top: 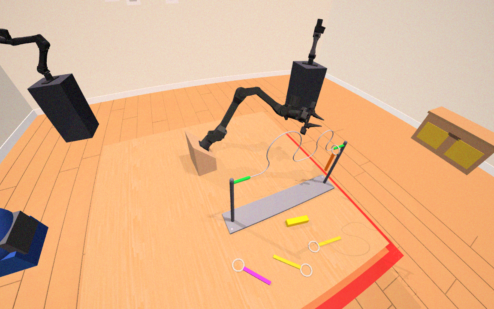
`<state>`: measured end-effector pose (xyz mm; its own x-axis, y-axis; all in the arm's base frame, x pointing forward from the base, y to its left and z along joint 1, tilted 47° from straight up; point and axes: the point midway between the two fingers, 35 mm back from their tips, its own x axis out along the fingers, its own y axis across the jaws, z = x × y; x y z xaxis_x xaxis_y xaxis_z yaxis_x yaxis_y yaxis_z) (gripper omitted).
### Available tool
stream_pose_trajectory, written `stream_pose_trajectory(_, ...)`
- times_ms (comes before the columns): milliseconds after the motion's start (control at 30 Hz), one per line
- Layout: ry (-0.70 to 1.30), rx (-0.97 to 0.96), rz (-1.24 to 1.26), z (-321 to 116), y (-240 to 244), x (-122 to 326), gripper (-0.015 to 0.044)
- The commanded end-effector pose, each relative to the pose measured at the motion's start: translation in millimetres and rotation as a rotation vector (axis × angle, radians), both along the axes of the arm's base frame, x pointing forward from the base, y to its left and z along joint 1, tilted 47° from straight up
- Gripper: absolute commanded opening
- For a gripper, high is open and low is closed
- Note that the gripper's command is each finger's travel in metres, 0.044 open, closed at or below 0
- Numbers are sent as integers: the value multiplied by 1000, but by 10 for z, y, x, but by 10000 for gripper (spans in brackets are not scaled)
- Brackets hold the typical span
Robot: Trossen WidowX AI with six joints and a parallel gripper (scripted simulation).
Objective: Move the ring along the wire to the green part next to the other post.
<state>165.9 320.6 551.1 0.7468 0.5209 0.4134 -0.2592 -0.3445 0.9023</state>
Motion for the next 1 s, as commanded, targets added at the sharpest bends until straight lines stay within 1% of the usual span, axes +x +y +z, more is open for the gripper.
stream_pose_trajectory(0,37,-179,-116,-338,313,161,160)
stream_pose_trajectory(233,78,-567,-332,-1116,817,393,160)
stream_pose_trajectory(400,78,-857,-482,-1681,1060,493,160)
stream_pose_trajectory(467,74,-935,-522,-1828,1110,510,160)
stream_pose_trajectory(800,73,-944,-527,-1807,1146,566,160)
stream_pose_trajectory(967,70,-944,-528,-1610,995,927,160)
